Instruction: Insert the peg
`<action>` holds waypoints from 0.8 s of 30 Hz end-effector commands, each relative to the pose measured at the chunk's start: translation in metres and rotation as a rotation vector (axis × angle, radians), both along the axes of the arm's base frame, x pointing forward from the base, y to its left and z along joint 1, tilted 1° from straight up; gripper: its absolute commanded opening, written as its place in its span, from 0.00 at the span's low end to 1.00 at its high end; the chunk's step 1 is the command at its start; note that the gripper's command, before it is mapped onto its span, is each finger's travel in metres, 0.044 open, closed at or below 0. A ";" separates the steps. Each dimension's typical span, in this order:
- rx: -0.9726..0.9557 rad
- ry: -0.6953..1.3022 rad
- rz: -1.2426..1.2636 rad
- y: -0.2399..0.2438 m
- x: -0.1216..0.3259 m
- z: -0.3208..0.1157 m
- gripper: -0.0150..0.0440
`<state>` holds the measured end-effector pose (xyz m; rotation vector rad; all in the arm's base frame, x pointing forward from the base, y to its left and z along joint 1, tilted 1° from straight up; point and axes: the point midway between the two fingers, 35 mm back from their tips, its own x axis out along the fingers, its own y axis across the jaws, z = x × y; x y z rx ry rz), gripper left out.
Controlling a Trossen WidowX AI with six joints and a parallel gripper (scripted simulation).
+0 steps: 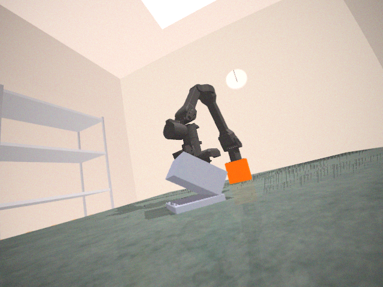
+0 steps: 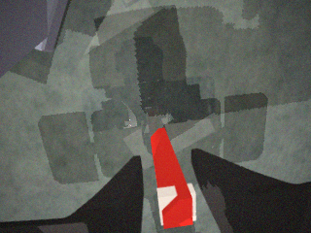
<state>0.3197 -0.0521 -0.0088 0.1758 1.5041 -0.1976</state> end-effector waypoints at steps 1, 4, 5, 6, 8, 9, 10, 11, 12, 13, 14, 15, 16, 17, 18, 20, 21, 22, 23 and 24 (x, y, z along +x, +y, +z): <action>0.001 -0.001 0.000 0.000 0.000 0.000 0.33; 0.001 -0.001 0.000 0.000 0.000 0.000 0.30; 0.001 -0.001 0.000 0.000 0.000 0.000 0.29; 0.001 -0.001 0.000 0.000 0.000 0.000 0.28; 0.001 -0.001 0.000 0.000 0.000 0.000 0.25; 0.001 -0.001 0.000 0.000 0.000 0.000 0.25; 0.001 -0.001 0.000 0.000 0.000 0.000 0.25; 0.001 -0.001 0.000 0.000 0.000 0.000 0.25; 0.001 -0.001 0.000 0.000 0.000 0.000 0.25; 0.001 -0.001 0.000 0.000 0.000 0.000 0.25; 0.001 -0.001 0.000 0.000 0.000 0.000 0.25; 0.001 -0.001 0.000 0.000 0.000 0.001 0.25; 0.001 -0.001 0.000 0.000 0.001 0.003 0.25; 0.001 -0.001 0.000 0.000 0.001 0.006 0.25; 0.001 0.000 0.000 0.000 0.001 0.009 0.25; 0.002 0.000 0.001 0.000 0.001 0.018 0.25; 0.002 0.000 0.001 0.000 0.001 0.023 0.25; 0.003 0.001 0.001 0.000 0.001 0.029 0.25; 0.003 0.001 0.001 0.000 0.000 0.035 0.25; 0.003 0.002 0.001 0.000 -0.001 0.041 0.25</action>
